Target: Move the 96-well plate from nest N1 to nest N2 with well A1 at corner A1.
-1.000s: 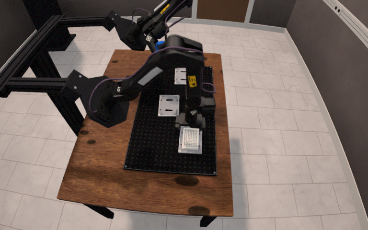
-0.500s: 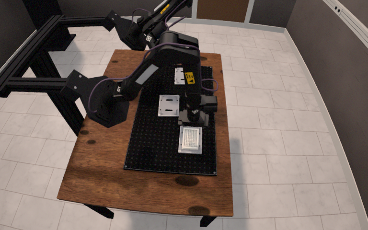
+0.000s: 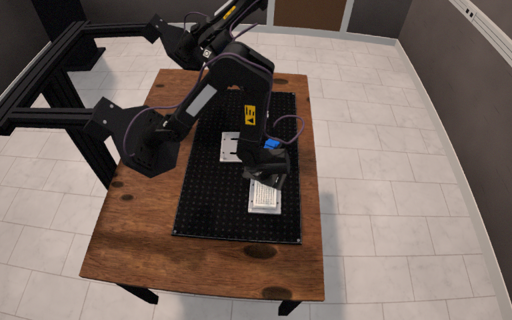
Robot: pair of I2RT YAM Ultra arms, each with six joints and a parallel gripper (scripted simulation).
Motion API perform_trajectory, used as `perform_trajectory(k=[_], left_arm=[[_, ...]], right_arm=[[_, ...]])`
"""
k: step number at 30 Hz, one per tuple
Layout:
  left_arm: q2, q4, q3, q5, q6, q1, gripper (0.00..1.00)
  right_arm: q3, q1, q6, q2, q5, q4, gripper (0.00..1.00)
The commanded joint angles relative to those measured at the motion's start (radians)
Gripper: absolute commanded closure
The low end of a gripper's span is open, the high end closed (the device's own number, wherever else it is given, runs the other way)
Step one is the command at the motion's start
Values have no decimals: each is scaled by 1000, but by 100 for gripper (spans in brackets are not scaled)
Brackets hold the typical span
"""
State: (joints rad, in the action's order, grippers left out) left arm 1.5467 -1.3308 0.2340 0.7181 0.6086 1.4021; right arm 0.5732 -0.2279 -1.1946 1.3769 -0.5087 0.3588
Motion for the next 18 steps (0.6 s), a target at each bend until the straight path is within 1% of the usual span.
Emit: perform_trajectory(k=[1,5,8,13,15,16,18], left_arm=[[9,-5,-8,-4,9,11,0],[9,-5,-8,-4,9,11,0],[9,-5,-8,-4,9,11,0],[9,-5,-8,-4,9,11,0],[9,-5,-8,-4,9,11,0],[9,-5,-8,-4,9,11,0],[9,-5,-8,-4,9,11,0]], right_arm=[[-40,-38,116,38,-151,200,0],[-92,-85,233,102,-233,385,0],[-124,-108,309,161,-270,515,0],[-158,-126,402,260,-296,695,0],[-158,-126,402,260,-296,695,0],[-167,-127,428,292,-296,758,0],[-173,-128,443,318,-294,792,0]])
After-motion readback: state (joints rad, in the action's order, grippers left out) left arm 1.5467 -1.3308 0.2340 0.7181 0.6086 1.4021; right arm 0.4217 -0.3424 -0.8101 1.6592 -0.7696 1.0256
